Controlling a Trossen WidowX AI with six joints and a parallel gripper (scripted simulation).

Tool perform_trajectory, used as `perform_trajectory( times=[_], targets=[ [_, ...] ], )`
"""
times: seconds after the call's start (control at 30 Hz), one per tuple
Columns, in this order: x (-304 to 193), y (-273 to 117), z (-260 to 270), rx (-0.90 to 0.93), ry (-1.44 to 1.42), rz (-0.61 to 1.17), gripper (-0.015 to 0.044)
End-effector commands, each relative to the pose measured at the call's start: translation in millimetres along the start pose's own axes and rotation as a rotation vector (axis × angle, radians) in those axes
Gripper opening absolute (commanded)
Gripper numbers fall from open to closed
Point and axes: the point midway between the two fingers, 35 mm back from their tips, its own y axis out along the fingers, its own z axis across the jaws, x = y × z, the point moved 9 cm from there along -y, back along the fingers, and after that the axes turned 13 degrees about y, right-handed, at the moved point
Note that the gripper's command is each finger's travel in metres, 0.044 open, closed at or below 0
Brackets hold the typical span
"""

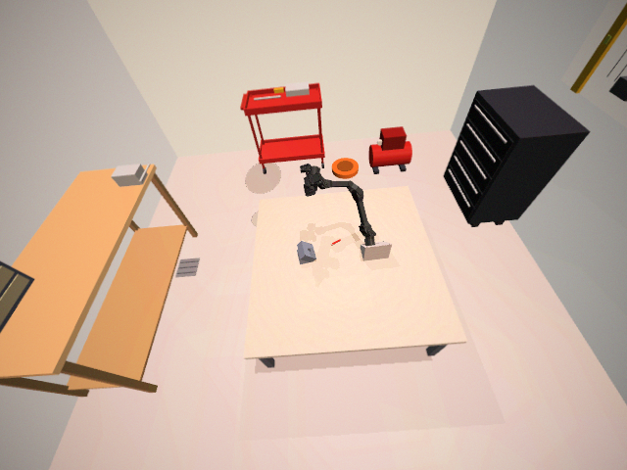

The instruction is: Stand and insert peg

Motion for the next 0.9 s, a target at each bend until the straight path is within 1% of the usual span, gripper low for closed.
perform_trajectory(
  times=[0.0,0.03,0.47,0.87],
  targets=[
    [0,0,0,0.0,0.005,0.002,0.0426],
    [-1,0,1,0.001,0.021,0.009,0.044],
    [-24,-7,21,-0.001,0.429,0.181,0.044],
    [-44,-16,43,-0.048,0.802,0.353,0.044]
  ],
)
